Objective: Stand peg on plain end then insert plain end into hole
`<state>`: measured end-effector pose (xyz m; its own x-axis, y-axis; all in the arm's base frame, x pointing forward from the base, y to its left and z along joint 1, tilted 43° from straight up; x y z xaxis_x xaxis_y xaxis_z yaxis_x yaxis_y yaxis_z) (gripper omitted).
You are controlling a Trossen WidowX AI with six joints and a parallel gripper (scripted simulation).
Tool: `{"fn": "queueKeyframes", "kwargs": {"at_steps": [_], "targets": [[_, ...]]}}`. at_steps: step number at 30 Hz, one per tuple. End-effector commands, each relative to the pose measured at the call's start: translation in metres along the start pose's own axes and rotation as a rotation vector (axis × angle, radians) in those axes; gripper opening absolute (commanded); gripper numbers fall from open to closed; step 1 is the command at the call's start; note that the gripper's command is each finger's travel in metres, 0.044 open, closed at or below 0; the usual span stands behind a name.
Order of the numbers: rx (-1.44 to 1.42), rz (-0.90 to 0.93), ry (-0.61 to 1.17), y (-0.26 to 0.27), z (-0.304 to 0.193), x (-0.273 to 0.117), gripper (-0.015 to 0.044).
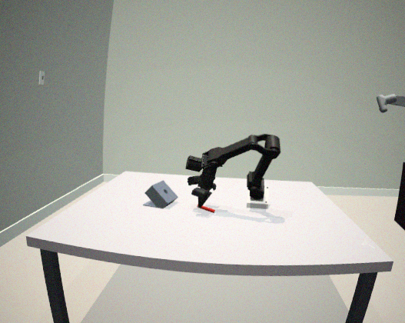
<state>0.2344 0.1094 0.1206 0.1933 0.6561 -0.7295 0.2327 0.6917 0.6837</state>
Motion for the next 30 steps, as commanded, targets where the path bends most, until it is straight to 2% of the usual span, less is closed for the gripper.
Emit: {"fn": "queueKeyframes", "kwargs": {"at_steps": [1, 30], "targets": [[0.004, 0.002, -0.029, -0.002, -0.003, -0.001, 0.0051], [0.006, 0.045, -0.277, -0.004, -0.019, -0.016, 0.0051]]}}
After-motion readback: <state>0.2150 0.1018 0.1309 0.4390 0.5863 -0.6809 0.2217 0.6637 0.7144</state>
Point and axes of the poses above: the point midway between the two fingers, 35 mm back from their tips, its own x axis out along the fingers, its own y axis across the jaws, z = x × y, the point moved 2 cm from there along -x, back along the fingers, and after that the axes turned 10 degrees about x, right-handed, at the moved point
